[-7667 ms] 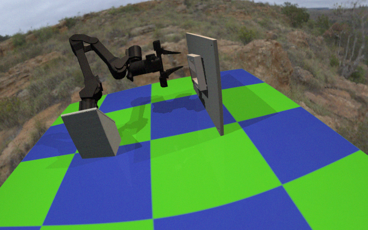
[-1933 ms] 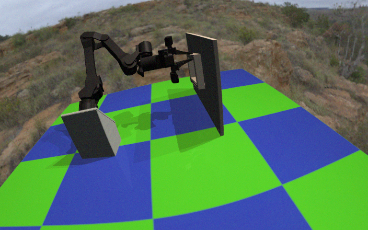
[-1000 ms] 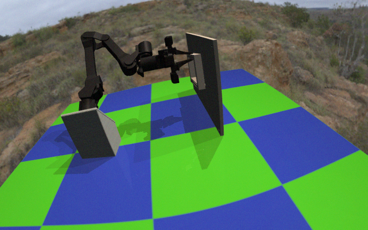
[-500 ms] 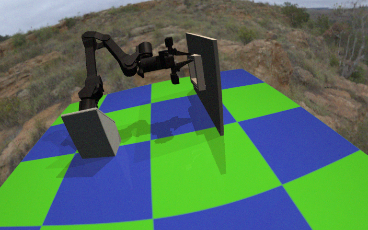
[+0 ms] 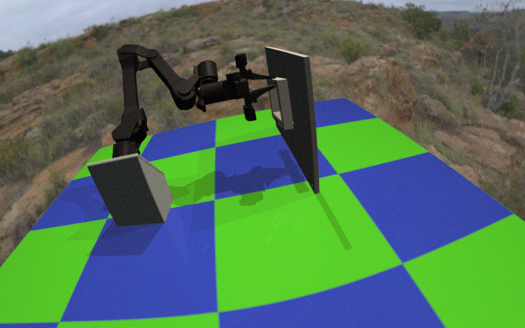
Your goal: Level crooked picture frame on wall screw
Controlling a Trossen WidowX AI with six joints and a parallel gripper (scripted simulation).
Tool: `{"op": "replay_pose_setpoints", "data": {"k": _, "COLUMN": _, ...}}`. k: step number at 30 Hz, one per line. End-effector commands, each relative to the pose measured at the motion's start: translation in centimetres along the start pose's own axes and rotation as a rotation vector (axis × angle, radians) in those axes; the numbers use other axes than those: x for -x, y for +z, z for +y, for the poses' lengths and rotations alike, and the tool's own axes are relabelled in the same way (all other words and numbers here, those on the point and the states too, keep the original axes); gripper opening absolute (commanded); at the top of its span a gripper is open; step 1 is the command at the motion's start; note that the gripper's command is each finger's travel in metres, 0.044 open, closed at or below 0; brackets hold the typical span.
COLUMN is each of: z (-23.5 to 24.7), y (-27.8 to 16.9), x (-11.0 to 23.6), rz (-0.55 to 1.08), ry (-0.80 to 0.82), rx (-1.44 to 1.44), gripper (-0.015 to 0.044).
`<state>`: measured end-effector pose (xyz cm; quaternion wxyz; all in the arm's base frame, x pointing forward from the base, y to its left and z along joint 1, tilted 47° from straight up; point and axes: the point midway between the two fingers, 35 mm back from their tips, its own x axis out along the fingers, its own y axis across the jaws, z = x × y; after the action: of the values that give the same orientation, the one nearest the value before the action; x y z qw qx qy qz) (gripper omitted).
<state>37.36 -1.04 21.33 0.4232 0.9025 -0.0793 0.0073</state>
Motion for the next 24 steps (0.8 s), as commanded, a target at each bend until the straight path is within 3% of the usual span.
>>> {"op": "replay_pose_setpoints", "data": {"k": 1, "z": 0.02, "y": -0.01, "x": 0.00, "rz": 0.001, "ry": -0.001, "rx": 0.000, "gripper": 0.0000}}
{"op": "replay_pose_setpoints", "data": {"k": 24, "z": -0.15, "y": 0.02, "x": -0.02, "rz": 0.001, "ry": 0.000, "rx": -0.105, "gripper": 0.0000}}
